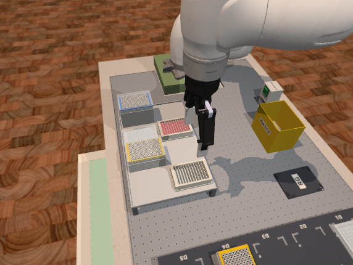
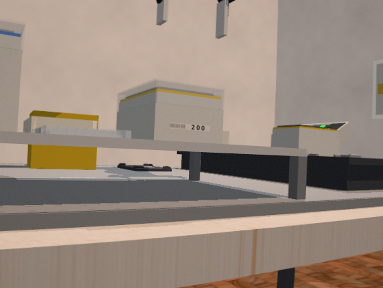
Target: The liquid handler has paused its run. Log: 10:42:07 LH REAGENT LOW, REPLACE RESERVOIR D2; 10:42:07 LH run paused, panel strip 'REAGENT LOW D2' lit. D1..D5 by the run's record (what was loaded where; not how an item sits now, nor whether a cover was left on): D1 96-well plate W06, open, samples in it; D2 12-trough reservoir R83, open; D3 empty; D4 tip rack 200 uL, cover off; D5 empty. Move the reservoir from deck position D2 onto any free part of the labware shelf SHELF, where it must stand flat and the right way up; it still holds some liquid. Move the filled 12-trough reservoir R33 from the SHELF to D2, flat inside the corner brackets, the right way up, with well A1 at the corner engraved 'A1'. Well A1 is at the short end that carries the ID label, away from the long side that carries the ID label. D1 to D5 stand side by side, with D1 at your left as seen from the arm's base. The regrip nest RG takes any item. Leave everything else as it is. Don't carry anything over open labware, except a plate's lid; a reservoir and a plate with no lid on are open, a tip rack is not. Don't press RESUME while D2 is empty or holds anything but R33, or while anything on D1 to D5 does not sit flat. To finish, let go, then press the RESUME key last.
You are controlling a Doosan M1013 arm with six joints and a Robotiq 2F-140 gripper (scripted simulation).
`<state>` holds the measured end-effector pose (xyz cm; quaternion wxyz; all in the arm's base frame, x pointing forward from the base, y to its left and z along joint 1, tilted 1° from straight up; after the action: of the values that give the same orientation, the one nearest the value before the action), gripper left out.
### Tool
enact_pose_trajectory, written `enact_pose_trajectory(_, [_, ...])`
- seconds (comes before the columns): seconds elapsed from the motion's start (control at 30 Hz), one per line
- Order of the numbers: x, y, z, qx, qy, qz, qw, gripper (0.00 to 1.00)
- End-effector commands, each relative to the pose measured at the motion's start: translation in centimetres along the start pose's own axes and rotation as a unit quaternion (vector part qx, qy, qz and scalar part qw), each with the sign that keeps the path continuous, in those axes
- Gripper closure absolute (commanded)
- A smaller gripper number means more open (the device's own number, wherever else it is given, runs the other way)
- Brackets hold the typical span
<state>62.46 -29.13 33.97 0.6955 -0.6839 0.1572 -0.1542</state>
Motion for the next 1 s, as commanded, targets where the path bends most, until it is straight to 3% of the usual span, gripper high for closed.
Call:
enact_pose_trajectory(0.0, [0.0, -0.5, 0.0, 0.000, 0.000, 0.000, 1.000, 0.23])
enact_pose_trajectory(0.47, [0.0, -2.4, 0.0, 0.000, 0.000, 0.000, 1.000, 0.23])
enact_pose_trajectory(0.97, [7.2, -2.4, 1.9, 0.000, 0.000, 0.000, 1.000, 0.23])
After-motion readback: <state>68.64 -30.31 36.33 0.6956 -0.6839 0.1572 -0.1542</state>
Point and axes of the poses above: the point where the finger pads meet when closed, its own y axis out along the fingers, its own x axis across the jaws, z = x × y, the point moved 10 cm from there along -y, back along the fingers, and after that the axes turned 15 degrees about y, right-handed, at the moved point
